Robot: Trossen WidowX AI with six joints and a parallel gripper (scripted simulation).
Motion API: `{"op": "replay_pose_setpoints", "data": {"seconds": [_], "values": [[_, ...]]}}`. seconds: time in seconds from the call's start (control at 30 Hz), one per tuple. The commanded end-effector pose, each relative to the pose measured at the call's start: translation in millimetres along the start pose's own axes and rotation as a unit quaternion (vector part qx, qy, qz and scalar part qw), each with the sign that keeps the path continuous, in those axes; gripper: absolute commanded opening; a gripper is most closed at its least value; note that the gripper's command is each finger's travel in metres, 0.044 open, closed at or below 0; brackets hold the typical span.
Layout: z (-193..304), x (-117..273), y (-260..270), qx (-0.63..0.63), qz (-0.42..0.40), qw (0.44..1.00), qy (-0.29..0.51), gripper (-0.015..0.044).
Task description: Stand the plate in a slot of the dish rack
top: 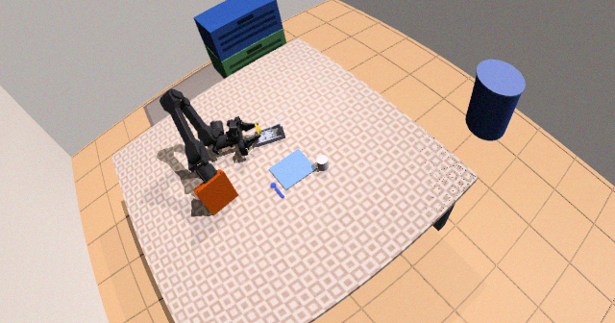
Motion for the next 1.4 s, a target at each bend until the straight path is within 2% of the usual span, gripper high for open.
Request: {"op": "replay_pose_setpoints", "data": {"seconds": [0.0, 0.33, 0.8, 1.3, 1.37], "values": [[1, -3, 1, 0.001, -0.001, 1.0, 0.001, 0.0], [19, -7, -1, 0.0, 0.0, 1.0, -0.001, 0.0], [15, -6, -3, 0.007, 0.002, 1.0, 0.003, 0.0], [15, -6, -2, 0.004, 0.002, 1.0, 0.003, 0.0394], [15, -6, -2, 0.004, 0.002, 1.0, 0.003, 0.04]]}}
Point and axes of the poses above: the point midway between the two fingers, 35 mm back from their tips, its own x axis back along the fingers, its own y axis across the jaws, z = x × y, the point moved 7 cm from there along x, back along the fingers, and after that the axes turned 9 degrees about -x, right-handed, at the moved point
